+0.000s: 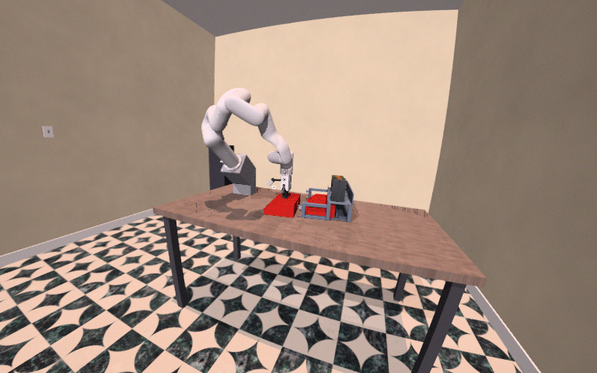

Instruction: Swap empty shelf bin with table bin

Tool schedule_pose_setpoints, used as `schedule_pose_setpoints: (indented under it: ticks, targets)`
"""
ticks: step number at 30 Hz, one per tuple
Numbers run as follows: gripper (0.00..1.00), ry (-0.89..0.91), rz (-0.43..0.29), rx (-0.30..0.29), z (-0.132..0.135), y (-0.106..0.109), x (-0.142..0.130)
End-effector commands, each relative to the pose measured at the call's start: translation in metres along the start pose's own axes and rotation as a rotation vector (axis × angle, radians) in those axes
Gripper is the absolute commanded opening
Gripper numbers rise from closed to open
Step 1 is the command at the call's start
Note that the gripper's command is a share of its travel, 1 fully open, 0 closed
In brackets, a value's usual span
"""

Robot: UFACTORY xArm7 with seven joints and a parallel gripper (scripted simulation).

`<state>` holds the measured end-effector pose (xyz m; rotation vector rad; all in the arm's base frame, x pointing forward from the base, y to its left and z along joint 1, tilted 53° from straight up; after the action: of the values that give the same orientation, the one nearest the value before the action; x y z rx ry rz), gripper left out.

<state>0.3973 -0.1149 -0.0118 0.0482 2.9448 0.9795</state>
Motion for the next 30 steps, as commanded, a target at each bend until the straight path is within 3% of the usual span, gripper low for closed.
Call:
schedule_pose_setpoints:
  ticks: [1,22,23,30]
  targets:
    - [0.26,0.001,-0.004,-0.002,0.0010,-0.0014,-0.0011]
    - [0.26,0.001,-0.004,-0.002,0.0010,-0.0026,-0.0011]
    - [0.00,0.001,-0.004,-0.002,0.0010,-0.0026,-0.0011]
    - [0.00,0.001,-0.004,-0.002,0.0010,-0.0026,-0.0011]
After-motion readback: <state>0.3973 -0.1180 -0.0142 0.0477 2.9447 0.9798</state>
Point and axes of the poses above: the point where the finger pads meet when closed, its own y axis back along the fingers, its own z axis across the jaws, x = y × z, the point moved 9 cm from there along y, back along the fingers, and after that the axes turned 8 degrees about -y, right-handed, at the moved point
